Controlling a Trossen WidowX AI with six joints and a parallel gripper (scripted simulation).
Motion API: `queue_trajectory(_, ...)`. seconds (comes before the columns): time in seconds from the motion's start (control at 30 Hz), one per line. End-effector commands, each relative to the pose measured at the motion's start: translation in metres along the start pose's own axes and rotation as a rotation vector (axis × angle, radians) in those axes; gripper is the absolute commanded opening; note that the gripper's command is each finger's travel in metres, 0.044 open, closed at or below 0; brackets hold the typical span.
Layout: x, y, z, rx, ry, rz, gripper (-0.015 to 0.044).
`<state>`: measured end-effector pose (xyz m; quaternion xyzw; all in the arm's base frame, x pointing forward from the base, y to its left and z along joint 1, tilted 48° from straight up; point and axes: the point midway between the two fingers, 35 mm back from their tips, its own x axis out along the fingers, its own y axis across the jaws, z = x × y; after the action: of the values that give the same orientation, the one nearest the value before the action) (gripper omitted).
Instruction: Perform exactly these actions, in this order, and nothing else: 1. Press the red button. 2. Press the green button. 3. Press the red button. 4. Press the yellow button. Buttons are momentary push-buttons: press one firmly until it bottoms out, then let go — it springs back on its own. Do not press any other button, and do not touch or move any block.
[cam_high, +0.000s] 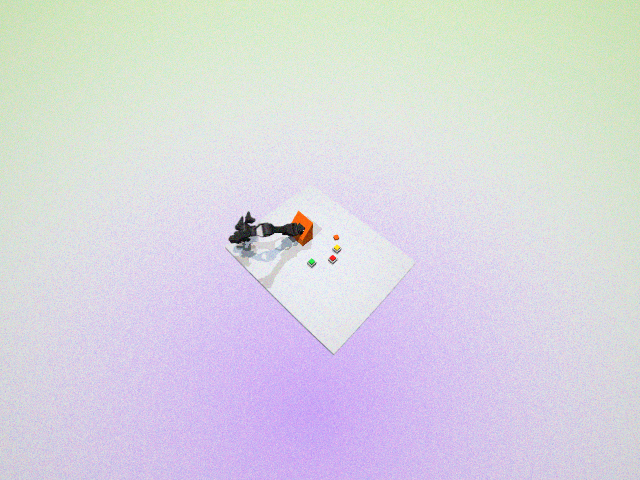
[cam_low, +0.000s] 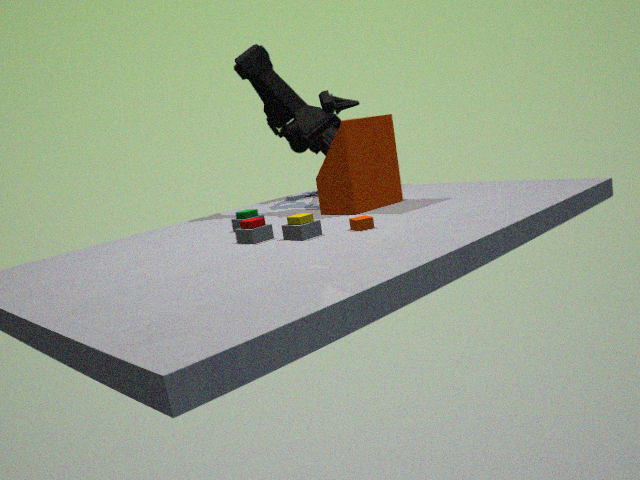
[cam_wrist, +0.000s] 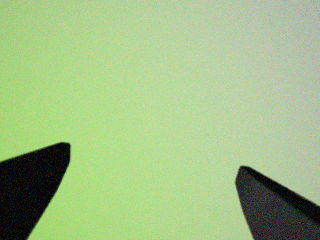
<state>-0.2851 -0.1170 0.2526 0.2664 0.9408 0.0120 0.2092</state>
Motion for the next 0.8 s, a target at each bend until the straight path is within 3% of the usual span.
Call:
queue_trajectory(0.0, -0.035, -0.027, 0.01, 0.154, -0.037, -0.165, 0.04)
queue_trajectory(0.37, -0.171, -0.076, 0.051, 0.594, -0.362, -0.618, 0.04)
queue_trajectory(0.77, -0.332, -0.048, 0.104, 0.871, -1.028, -0.859, 0.04)
